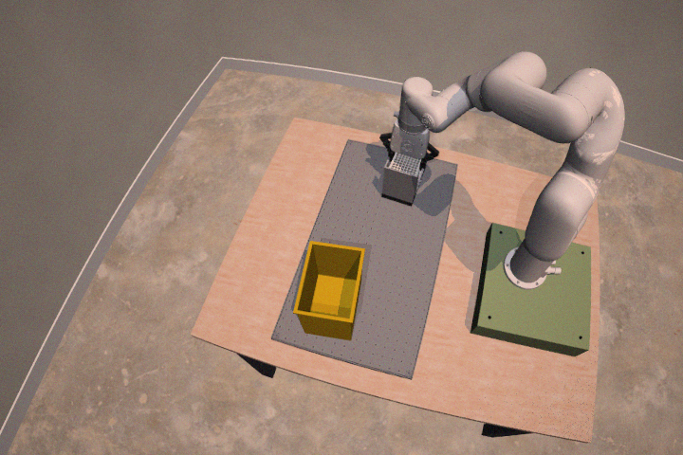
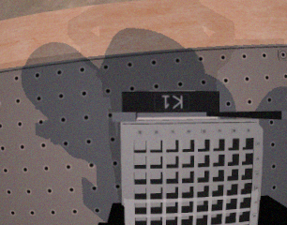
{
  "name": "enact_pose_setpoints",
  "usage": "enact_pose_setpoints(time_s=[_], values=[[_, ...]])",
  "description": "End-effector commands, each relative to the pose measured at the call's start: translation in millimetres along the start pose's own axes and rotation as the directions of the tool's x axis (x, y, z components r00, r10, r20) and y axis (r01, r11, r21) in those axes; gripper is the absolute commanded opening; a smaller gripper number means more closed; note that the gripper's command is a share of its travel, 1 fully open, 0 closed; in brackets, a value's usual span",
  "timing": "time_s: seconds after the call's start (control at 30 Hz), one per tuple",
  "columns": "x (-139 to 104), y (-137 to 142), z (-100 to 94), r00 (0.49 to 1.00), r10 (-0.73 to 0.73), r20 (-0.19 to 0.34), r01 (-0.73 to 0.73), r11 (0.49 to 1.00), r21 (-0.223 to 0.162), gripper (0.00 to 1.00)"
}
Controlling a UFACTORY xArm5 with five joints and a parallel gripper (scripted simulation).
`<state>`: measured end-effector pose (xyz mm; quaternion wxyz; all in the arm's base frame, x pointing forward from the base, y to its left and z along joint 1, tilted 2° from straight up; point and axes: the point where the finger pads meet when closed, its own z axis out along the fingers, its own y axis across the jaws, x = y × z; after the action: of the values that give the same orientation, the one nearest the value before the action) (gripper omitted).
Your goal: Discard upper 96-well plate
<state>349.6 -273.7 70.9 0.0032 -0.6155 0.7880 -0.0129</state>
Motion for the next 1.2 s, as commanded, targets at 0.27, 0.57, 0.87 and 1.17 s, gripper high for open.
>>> enact_pose_setpoints(time_s=[0.27,0.57,0.87,1.17], values=[[0.6,-1.3,-22.5,1.000,0.000,-0.002,0.000,1.000,0.004,0.00],[0.5,-1.2,-35.9,1.000,0.000,-0.002,0.000,1.000,0.004,0.00],[0.5,-1.2,-47.6,1.000,0.000,-0.002,0.000,1.000,0.004,0.00],[0.5,-1.2,-62.6,1.000,0.000,-0.002,0.000,1.000,0.004,0.00]])
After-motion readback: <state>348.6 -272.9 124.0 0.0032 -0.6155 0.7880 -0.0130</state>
